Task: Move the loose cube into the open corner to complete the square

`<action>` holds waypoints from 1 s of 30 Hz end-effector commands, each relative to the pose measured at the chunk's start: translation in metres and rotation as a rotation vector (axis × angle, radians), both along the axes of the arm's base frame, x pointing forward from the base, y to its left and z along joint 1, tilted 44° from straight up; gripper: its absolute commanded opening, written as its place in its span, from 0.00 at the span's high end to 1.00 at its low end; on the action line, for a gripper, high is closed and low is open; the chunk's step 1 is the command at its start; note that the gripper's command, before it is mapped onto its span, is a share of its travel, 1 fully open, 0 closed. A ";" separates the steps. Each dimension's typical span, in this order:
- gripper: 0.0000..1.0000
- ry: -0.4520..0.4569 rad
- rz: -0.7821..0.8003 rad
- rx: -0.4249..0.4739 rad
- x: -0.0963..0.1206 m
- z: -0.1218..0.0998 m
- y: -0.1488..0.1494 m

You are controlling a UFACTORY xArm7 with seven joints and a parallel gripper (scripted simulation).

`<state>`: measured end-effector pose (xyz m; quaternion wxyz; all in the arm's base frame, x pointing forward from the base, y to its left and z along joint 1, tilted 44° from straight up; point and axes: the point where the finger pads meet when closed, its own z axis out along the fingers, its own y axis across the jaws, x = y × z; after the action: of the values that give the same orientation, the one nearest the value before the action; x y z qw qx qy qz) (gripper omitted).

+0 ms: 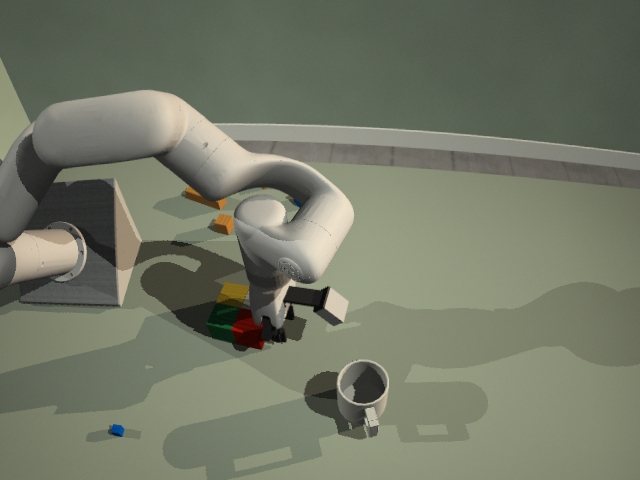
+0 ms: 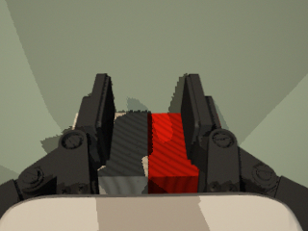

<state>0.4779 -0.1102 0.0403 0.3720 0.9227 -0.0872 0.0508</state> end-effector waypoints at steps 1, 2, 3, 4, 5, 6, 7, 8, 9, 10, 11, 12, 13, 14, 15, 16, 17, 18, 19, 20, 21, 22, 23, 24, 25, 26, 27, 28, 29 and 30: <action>0.54 -0.002 0.003 0.000 0.001 0.001 0.001; 0.54 -0.002 0.003 0.000 0.000 0.001 0.001; 0.54 -0.002 0.003 0.000 0.000 0.001 0.001; 0.54 -0.002 0.003 0.000 0.000 0.001 0.001; 0.54 -0.002 0.003 0.000 -0.001 0.001 0.001; 0.54 -0.002 0.003 0.000 -0.001 0.001 0.002; 0.54 -0.002 0.003 0.000 -0.002 0.001 0.002; 0.54 -0.002 0.003 0.000 -0.002 0.000 0.002; 0.54 -0.002 0.003 0.000 -0.002 0.000 0.002; 0.54 -0.002 0.003 0.000 -0.002 0.000 0.002; 0.54 -0.002 0.003 0.000 -0.003 0.000 0.002; 0.54 -0.002 0.003 0.000 -0.003 0.000 0.002; 0.54 -0.002 0.003 0.000 -0.003 0.000 0.002; 0.54 -0.002 0.003 0.000 -0.004 0.000 0.002; 0.54 -0.002 0.003 0.000 -0.004 0.000 0.002; 0.54 -0.002 0.003 0.000 -0.005 0.000 0.002; 0.54 -0.002 0.003 0.000 -0.005 0.000 0.002; 0.54 -0.002 0.003 0.000 -0.005 0.000 0.002; 0.54 -0.002 0.003 0.000 -0.005 0.000 0.002; 0.54 -0.002 0.003 0.000 -0.005 0.000 0.002; 0.54 -0.002 0.003 0.000 -0.006 0.000 0.002; 0.54 -0.002 0.003 0.000 -0.006 0.000 0.002; 0.54 -0.002 0.003 0.000 -0.006 0.000 0.002; 0.54 -0.002 0.003 0.000 -0.006 0.000 0.002; 0.54 -0.002 0.003 0.000 -0.006 0.000 0.002; 0.54 -0.002 0.003 0.000 -0.006 0.000 0.002; 0.54 -0.002 0.003 0.000 -0.006 0.000 0.002; 0.54 -0.002 0.003 0.000 -0.006 0.000 0.002; 0.54 -0.002 0.003 0.000 -0.006 0.000 0.002; 0.54 -0.002 0.003 0.000 -0.006 0.000 0.002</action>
<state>0.4711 -0.1092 0.0389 0.3720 0.9227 -0.0870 0.0508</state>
